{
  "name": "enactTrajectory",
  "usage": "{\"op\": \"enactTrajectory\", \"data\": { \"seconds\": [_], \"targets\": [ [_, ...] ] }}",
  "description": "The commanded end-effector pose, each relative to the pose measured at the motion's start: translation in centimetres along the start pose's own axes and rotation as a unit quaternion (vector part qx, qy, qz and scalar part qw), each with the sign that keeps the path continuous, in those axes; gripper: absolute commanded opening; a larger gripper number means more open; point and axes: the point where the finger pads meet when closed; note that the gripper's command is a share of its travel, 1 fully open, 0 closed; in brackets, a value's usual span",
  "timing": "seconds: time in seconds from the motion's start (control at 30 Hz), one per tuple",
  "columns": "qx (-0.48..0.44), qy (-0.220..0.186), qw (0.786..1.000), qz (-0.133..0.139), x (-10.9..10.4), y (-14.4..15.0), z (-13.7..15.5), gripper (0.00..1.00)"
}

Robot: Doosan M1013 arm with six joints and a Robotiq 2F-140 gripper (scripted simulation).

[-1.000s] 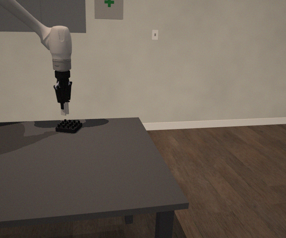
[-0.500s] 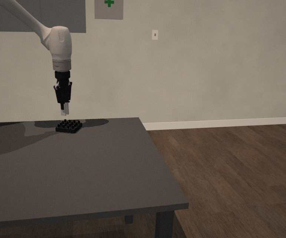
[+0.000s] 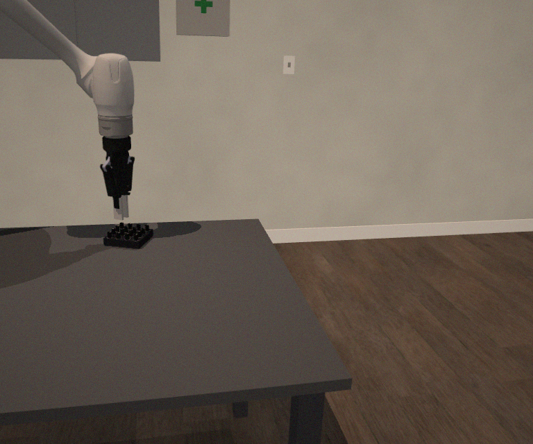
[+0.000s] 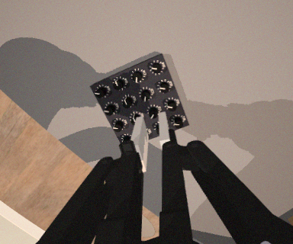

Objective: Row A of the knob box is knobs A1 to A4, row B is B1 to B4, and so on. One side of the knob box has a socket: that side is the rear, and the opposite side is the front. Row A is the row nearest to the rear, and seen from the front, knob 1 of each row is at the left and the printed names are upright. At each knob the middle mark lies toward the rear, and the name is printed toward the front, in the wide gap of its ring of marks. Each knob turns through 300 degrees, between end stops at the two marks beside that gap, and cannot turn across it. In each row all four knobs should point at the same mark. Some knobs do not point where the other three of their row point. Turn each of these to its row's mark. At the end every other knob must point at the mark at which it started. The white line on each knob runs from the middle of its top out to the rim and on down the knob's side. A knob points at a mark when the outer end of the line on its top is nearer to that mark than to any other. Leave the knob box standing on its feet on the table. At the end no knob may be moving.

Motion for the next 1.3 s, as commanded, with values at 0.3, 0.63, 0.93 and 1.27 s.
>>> {"op": "enactTrajectory", "data": {
  "seconds": [0.3, 0.63, 0.93, 1.27],
  "targets": [
    [0.0, 0.0, 1.0, 0.0, 1.3, 0.0, 0.0, 0.12],
    [0.0, 0.0, 1.0, 0.0, 2.4, 0.0, 0.0, 0.12],
    [0.0, 0.0, 1.0, 0.0, 2.9, 0.0, 0.0, 0.12],
    [0.0, 0.0, 1.0, 0.0, 3.0, 0.0, 0.0, 0.12]
  ]
}}
Point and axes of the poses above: the point where the finger pads meet when closed, its own x axis out along the fingers, its own y axis across the jaws, z = x × y, and after that the axes turned 9 degrees about -x, right-handed
